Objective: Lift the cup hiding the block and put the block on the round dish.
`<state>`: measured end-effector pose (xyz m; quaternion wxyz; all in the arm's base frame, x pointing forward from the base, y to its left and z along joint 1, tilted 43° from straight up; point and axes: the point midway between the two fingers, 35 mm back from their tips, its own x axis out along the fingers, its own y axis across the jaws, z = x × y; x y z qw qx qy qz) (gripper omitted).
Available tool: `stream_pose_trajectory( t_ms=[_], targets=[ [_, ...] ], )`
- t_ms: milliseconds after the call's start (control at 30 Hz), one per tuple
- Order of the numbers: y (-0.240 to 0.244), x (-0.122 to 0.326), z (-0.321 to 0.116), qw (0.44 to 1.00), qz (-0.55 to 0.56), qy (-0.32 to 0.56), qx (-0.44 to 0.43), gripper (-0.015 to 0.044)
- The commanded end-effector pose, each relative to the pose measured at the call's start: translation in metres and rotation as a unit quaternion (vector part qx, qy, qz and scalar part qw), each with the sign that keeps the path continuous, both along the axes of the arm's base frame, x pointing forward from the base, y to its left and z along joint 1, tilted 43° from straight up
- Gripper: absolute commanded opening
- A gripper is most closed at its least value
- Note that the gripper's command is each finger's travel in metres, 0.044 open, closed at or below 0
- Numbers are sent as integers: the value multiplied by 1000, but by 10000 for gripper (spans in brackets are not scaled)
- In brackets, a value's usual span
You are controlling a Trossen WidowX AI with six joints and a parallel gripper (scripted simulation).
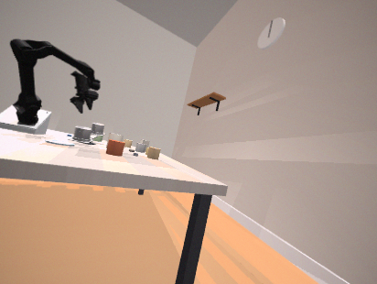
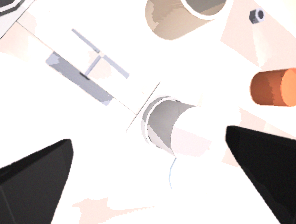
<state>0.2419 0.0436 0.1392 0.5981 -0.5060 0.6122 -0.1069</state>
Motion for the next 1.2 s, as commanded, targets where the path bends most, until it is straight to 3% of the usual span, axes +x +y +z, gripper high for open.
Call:
stream_pose_trajectory(
  t_ms=[0,800,1167],
  targets=[
    [-11,6,2,998,16,53,-2,440],
    [-108,25,17,911,160,378,31,440],
    [-121,24,10,902,171,395,36,440]
  ],
)
